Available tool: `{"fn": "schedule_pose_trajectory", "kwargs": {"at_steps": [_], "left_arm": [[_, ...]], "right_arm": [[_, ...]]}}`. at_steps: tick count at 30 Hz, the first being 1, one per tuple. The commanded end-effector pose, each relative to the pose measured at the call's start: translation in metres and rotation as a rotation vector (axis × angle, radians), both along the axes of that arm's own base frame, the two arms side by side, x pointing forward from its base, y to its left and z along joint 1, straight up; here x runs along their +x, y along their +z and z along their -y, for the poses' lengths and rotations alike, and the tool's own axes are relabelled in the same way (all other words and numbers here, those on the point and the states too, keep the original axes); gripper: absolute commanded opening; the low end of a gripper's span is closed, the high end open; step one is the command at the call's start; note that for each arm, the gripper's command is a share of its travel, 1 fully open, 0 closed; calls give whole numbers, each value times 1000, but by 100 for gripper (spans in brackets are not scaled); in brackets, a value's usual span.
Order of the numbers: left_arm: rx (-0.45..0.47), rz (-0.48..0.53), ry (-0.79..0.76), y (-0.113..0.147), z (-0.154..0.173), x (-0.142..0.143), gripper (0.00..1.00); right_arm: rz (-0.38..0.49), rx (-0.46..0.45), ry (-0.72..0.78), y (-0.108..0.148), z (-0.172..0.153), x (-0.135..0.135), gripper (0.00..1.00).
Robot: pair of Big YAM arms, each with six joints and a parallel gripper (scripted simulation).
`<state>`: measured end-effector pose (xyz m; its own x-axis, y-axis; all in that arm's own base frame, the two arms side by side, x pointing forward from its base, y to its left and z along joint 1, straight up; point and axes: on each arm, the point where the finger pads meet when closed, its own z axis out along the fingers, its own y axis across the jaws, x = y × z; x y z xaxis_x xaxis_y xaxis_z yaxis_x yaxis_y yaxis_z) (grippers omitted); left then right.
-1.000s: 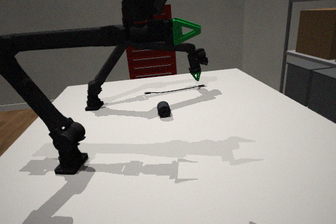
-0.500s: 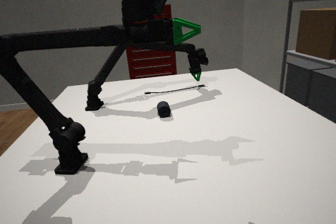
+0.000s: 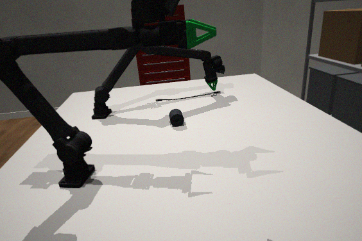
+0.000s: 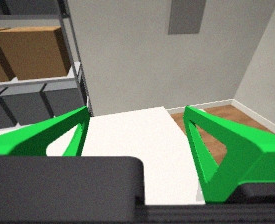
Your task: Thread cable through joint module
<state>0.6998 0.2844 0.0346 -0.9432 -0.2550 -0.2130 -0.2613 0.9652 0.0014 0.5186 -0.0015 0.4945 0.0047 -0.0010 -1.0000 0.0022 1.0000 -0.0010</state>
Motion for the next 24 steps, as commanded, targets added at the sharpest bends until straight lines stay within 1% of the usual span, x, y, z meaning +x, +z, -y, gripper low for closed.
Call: {"fn": "schedule_pose_trajectory", "kwargs": {"at_steps": [1,2,4,5,6,7,8,10,11,12,14,15,16,18,24], "left_arm": [[4,12,4,-14,4,11,27],[18,45,5,3,-1,24,27],[22,53,5,2,-3,26,27],[26,64,7,10,-5,27,27],[25,60,6,12,-4,26,27],[32,80,6,19,-4,30,27],[36,85,2,29,-4,29,27],[36,85,2,29,-4,29,27],[29,64,3,5,-7,28,27],[22,53,5,-7,-2,29,27],[11,24,1,-9,0,22,27],[14,32,2,0,-1,23,27],[19,44,3,9,-2,24,0],[23,54,4,16,-3,25,0],[23,54,4,16,-3,25,0]], "right_arm": [[14,9,10,10,-5,1,96],[14,9,10,10,-5,1,96],[14,9,10,10,-5,1,96],[14,9,10,10,-5,1,96],[14,9,10,10,-5,1,96],[14,9,10,10,-5,1,96],[14,9,10,10,-5,1,96],[14,9,10,10,-5,1,96],[14,9,10,10,-5,1,96],[14,9,10,10,-5,1,96],[14,9,10,10,-5,1,96],[14,9,10,10,-5,1,96],[14,9,10,10,-5,1,96],[14,9,10,10,-5,1,96],[14,9,10,10,-5,1,96]]}}
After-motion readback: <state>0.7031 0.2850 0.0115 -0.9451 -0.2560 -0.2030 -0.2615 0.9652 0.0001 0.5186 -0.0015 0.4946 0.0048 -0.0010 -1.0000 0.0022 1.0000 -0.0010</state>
